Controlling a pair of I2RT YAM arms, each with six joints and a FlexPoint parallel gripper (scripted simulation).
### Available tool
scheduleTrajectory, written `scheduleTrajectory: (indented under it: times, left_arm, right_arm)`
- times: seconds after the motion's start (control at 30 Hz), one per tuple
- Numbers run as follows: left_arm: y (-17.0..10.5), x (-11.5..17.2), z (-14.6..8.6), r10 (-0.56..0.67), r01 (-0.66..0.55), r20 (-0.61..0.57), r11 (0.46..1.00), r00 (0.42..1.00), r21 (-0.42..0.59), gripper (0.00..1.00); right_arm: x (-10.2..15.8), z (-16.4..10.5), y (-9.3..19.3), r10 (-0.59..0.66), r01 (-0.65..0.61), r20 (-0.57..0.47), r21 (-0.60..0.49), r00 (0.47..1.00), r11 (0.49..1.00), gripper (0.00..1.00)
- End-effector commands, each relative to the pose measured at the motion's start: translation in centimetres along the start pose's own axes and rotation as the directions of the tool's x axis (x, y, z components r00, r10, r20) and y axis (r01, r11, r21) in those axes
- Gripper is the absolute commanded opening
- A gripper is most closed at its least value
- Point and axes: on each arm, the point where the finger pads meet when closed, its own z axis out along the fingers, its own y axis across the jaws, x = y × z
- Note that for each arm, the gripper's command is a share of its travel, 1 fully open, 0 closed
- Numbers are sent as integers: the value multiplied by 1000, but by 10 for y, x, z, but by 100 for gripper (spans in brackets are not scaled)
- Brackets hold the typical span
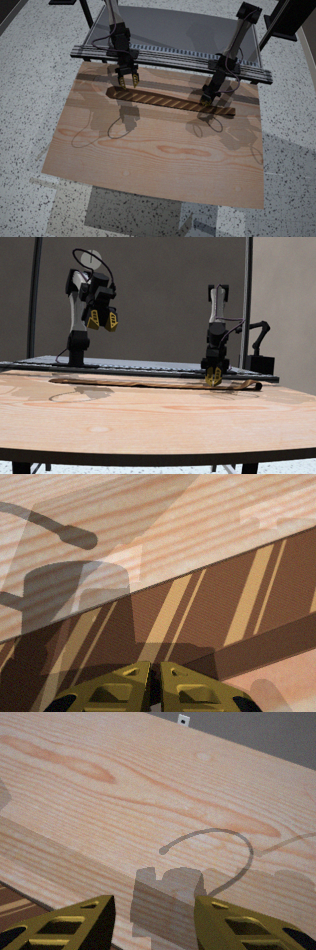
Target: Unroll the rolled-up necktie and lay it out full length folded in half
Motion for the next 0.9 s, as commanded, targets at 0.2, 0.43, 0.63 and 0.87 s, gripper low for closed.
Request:
scheduleTrajectory:
  times: [0.2,0.43,0.63,0.87]
  left_arm:
    - [1,10,1,-5,5,-24,1000,1000,-1,7]
    - [1,10,1,-5,5,-24,1000,1000,-1,7]
    - [1,10,1,-5,5,-24,1000,1000,-1,7]
    - [1,10,1,-5,5,-24,1000,1000,-1,7]
  right_arm:
    - [38,29,28,-23,17,-107,-59,994,998,35]
    - [62,48,51,-54,34,-178,-114,983,993,28]
    - [74,58,62,-70,40,-211,-140,975,989,24]
    - [89,70,76,-91,47,-253,-175,963,983,16]
